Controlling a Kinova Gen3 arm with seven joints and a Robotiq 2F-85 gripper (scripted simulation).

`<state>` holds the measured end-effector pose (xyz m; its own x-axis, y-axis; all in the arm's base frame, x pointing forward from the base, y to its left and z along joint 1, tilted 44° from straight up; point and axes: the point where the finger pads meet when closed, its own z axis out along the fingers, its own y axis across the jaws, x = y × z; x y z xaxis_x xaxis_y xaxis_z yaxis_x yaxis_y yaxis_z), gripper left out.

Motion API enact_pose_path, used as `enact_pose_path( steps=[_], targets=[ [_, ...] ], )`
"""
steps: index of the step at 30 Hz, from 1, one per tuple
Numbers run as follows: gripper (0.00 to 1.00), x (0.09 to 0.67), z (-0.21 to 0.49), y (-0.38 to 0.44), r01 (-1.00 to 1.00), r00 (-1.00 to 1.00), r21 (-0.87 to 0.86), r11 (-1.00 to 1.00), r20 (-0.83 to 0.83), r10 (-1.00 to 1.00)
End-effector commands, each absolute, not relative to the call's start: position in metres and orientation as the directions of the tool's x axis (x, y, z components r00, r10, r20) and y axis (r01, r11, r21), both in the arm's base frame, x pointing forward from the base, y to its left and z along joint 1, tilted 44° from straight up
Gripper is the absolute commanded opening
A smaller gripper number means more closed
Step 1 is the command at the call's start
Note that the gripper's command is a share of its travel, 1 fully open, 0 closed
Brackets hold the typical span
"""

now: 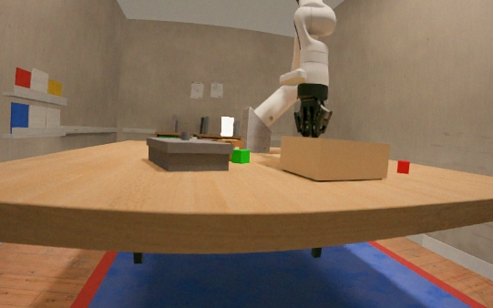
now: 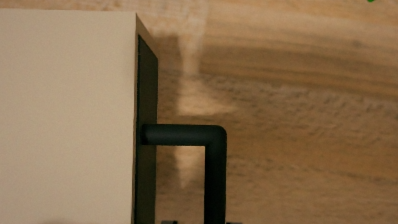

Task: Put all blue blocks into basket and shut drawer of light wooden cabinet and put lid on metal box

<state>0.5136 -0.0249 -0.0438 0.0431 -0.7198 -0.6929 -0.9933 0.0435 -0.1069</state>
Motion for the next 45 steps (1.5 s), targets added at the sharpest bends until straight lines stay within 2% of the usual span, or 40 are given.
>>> enact_pose_path(
  steps=[1, 31, 45],
  targets=[
    [0.30, 0.514, -0.043, -0.026, -0.993, 0.043, -0.108, 0.045, -0.692, -0.721],
    [0.30, 0.513, -0.039, -0.030, -0.993, 0.043, -0.108, 0.045, -0.692, -0.721],
    [0.30, 0.509, -0.009, -0.059, -0.993, 0.043, -0.108, 0.045, -0.692, -0.721]
  ],
)
